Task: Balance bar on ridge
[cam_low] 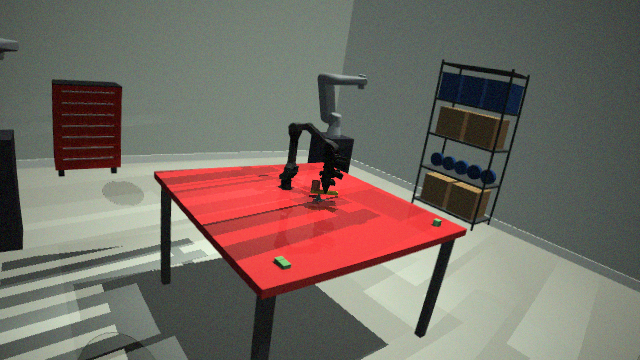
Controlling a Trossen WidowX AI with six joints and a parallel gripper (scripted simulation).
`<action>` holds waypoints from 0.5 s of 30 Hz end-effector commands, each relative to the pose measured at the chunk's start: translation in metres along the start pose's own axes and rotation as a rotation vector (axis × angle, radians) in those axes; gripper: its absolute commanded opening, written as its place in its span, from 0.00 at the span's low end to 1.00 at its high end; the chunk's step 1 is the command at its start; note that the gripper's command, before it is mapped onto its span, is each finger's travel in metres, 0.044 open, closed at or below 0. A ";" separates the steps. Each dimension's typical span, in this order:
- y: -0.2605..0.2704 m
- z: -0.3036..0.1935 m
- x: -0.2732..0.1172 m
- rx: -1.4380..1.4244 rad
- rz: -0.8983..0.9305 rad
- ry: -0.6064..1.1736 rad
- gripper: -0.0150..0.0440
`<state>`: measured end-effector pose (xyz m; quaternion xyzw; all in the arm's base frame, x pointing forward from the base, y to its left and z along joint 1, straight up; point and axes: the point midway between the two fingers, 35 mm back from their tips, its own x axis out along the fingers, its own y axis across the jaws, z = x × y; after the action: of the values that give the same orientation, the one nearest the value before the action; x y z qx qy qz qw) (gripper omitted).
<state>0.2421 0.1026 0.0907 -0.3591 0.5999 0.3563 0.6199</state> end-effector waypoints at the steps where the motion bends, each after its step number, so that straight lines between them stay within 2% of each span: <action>1: 0.000 0.000 0.000 0.000 0.000 0.000 0.54; 15: 0.000 0.000 0.000 0.000 0.000 0.000 0.57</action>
<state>0.2420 0.1026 0.0907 -0.3590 0.5999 0.3563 0.6199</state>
